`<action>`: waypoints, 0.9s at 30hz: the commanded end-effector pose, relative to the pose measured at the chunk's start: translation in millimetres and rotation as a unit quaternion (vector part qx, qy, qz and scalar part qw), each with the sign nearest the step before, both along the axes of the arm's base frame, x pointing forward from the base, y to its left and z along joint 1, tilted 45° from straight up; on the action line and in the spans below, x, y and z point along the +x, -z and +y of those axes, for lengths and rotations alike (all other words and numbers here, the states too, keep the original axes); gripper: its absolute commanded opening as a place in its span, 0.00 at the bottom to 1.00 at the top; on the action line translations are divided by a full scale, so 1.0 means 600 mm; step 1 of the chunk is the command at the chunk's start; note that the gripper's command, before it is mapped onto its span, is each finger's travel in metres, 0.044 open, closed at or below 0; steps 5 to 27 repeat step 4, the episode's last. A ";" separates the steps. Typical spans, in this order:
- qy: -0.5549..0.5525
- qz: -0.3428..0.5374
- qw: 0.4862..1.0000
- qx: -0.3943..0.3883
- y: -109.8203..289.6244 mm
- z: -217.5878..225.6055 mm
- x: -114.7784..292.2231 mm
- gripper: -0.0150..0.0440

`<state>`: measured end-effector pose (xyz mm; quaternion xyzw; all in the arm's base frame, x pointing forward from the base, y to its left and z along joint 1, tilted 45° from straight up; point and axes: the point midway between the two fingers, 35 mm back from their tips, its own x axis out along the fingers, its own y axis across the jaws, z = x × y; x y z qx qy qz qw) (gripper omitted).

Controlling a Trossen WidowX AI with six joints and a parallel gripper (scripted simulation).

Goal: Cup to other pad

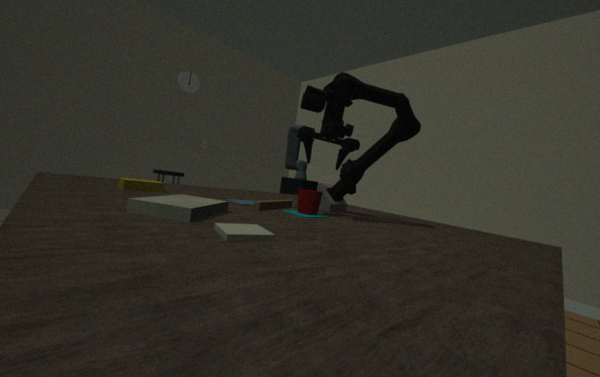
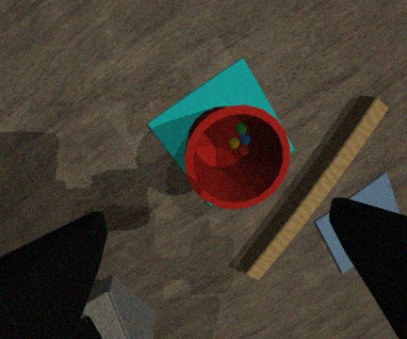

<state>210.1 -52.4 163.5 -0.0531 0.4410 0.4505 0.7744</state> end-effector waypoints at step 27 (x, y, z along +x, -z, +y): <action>0.000 0.001 1.000 0.001 0.001 0.001 0.000 1.00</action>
